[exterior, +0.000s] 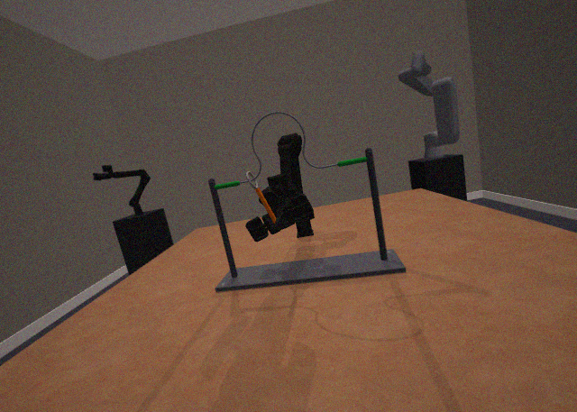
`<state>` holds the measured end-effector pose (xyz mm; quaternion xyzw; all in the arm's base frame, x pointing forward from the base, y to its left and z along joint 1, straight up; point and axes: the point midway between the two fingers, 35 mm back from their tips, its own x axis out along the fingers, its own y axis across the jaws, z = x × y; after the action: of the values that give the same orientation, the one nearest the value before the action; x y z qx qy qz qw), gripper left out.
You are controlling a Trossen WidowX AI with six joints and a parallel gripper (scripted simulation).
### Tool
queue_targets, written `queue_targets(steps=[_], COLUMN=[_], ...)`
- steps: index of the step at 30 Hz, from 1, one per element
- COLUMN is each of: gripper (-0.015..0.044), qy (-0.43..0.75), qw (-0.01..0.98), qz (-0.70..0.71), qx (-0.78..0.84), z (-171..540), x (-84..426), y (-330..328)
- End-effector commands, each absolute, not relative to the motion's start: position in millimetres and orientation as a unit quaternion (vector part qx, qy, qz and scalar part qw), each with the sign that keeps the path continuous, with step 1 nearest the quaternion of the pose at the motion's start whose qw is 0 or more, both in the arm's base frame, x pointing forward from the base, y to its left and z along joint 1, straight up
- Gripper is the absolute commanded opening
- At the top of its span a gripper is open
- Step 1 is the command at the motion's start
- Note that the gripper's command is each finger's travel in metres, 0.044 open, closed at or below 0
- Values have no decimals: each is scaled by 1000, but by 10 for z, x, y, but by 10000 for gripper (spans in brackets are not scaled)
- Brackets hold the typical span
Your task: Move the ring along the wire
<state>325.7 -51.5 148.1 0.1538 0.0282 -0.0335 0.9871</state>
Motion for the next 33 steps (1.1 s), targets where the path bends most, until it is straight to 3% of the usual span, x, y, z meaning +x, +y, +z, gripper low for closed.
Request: queue_targets(steps=[1,33], gripper=[-150,-150], qy=[23,154], qw=[981,865], qz=[-31,69], qx=[192,472], z=[1541,2222], x=[3266,2889], y=[-382,385])
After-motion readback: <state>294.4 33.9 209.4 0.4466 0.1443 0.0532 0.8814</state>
